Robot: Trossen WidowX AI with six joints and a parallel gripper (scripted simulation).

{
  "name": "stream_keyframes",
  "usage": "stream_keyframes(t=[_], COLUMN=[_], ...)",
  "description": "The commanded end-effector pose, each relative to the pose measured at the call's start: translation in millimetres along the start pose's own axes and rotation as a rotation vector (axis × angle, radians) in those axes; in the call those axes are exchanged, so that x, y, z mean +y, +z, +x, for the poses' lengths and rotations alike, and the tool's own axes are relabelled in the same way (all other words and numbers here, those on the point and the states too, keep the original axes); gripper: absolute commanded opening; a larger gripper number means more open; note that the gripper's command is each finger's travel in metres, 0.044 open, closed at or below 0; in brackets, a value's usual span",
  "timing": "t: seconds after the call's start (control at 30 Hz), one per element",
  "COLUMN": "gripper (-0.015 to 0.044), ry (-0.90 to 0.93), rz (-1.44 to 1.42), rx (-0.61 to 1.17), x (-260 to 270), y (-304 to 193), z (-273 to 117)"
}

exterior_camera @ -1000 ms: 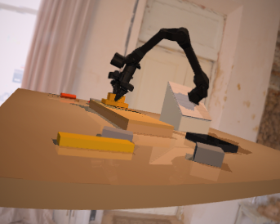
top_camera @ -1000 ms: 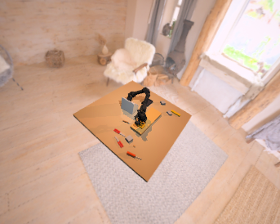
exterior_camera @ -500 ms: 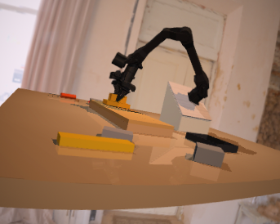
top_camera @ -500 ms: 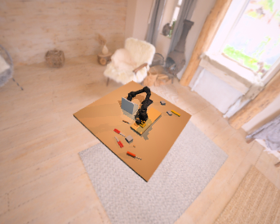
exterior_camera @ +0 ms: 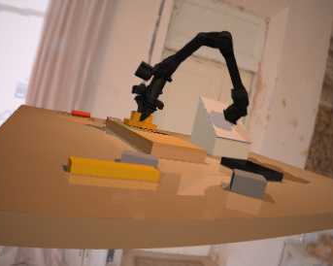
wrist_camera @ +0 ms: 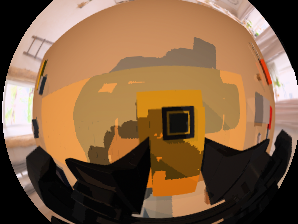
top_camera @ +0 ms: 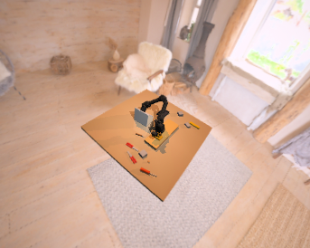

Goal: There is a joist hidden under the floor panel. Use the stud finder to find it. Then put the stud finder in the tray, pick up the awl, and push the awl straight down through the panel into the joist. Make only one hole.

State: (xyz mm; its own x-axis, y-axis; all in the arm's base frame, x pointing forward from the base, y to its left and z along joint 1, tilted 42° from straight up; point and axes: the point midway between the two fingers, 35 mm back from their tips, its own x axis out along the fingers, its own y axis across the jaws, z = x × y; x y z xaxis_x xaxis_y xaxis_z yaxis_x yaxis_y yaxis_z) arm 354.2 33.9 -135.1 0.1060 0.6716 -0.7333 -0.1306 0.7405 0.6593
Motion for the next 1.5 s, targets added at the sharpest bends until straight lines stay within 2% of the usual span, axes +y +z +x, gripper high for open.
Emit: stream_keyframes(t=[0.0, 1.47], gripper=[0.0000, 0.0000], ry=[0.008, 0.012], rz=[-0.002, 0.000], rx=[0.001, 0.002], x=[8, 72], y=[-1, -1], z=[1, 1])
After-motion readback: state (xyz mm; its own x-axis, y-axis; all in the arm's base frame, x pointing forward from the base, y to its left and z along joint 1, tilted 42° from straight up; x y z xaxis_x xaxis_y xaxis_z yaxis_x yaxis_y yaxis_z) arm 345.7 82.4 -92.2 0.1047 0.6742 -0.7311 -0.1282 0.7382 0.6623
